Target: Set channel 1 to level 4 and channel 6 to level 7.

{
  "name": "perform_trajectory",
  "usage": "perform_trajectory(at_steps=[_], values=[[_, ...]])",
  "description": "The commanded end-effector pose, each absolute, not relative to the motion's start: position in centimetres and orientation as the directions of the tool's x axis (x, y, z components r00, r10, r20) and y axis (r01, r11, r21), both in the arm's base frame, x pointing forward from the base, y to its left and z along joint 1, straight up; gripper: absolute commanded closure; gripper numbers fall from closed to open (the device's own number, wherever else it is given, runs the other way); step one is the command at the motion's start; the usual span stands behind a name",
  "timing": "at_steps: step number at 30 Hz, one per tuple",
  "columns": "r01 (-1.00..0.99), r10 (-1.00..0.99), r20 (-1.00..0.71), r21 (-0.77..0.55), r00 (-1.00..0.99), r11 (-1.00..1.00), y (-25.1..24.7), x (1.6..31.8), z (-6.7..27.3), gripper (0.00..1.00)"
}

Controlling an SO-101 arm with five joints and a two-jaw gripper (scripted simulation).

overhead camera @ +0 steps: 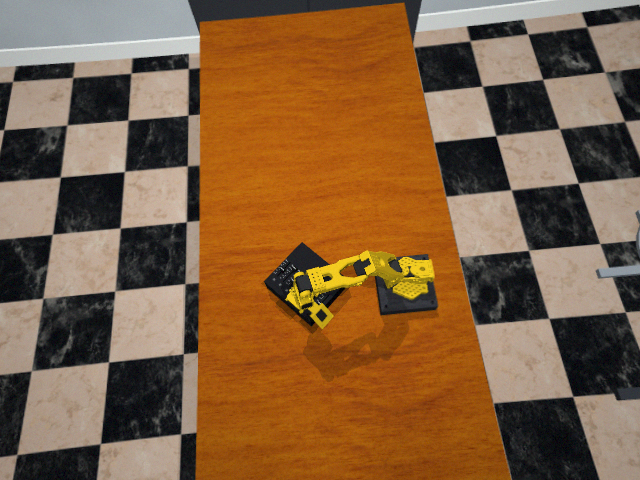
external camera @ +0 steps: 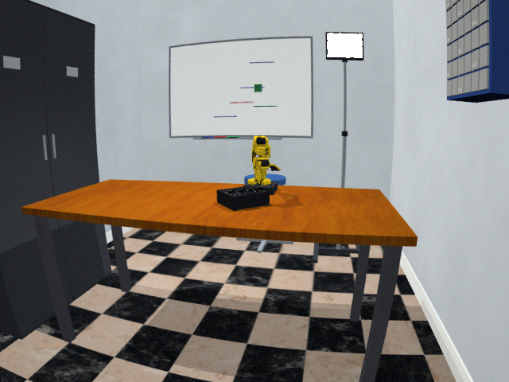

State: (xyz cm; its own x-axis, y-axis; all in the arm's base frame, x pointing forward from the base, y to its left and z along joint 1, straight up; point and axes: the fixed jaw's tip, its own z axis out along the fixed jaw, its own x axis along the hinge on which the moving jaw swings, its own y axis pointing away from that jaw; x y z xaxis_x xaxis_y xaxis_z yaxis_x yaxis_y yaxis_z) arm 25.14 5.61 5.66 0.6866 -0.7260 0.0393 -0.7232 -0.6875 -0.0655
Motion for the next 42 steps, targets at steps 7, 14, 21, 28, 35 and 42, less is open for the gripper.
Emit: perform_trajectory(at_steps=[7, 14, 21, 28, 35, 42], values=[[-0.724, -0.724, 0.017, -0.030, 0.689, -0.690, 5.9, 25.1, 4.4, 1.00], [-0.724, -0.725, 0.010, -0.018, 0.689, -0.689, 5.9, 25.1, 3.9, 1.00], [-0.724, -0.725, 0.010, -0.017, 0.689, -0.689, 5.9, 25.1, 3.9, 1.00], [-0.725, -0.725, 0.007, -0.013, 0.689, -0.689, 5.9, 25.0, 3.8, 1.00], [-0.725, -0.725, 0.006, -0.010, 0.689, -0.689, 5.9, 25.0, 3.8, 1.00], [-0.725, -0.725, 0.006, -0.010, 0.689, -0.689, 5.9, 25.0, 3.7, 1.00]])
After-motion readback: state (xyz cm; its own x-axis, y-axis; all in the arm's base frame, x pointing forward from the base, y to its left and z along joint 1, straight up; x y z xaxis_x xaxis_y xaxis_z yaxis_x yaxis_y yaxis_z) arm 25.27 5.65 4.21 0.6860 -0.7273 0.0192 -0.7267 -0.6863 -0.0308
